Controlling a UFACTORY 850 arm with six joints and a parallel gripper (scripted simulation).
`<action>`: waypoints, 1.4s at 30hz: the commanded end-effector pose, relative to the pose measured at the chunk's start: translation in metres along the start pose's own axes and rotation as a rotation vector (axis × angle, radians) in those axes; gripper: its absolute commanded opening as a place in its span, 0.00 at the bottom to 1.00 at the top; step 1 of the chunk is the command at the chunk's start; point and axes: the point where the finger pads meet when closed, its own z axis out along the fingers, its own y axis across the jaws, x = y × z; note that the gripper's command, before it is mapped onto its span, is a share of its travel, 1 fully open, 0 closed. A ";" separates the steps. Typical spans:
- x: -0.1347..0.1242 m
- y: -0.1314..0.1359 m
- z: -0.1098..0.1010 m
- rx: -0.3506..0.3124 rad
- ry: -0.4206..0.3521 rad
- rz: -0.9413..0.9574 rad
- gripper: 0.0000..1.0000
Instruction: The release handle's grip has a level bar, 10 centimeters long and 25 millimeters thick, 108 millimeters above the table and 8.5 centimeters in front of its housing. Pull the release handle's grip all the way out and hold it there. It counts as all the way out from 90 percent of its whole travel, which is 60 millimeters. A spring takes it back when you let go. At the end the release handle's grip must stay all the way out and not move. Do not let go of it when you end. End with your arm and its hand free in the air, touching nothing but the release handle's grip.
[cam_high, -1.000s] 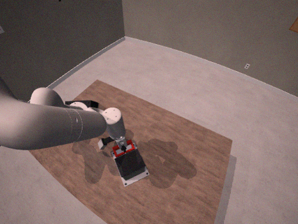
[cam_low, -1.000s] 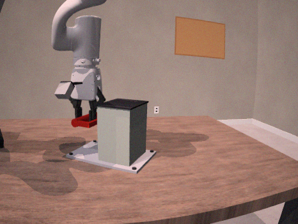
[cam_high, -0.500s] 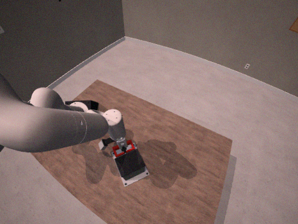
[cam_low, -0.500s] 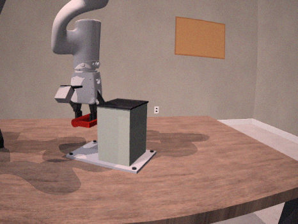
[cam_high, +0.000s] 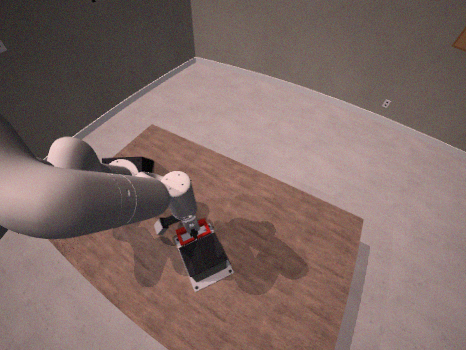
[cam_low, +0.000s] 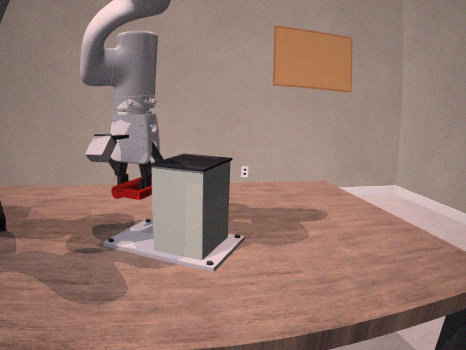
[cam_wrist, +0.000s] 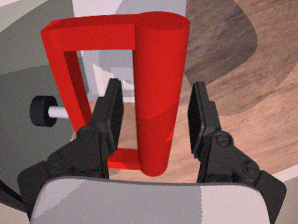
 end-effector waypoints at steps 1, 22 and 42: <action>0.000 0.000 0.000 0.001 -0.001 0.000 0.54; 0.000 0.000 0.000 0.001 -0.001 0.000 0.00; 0.000 0.000 0.000 0.001 -0.001 0.000 0.00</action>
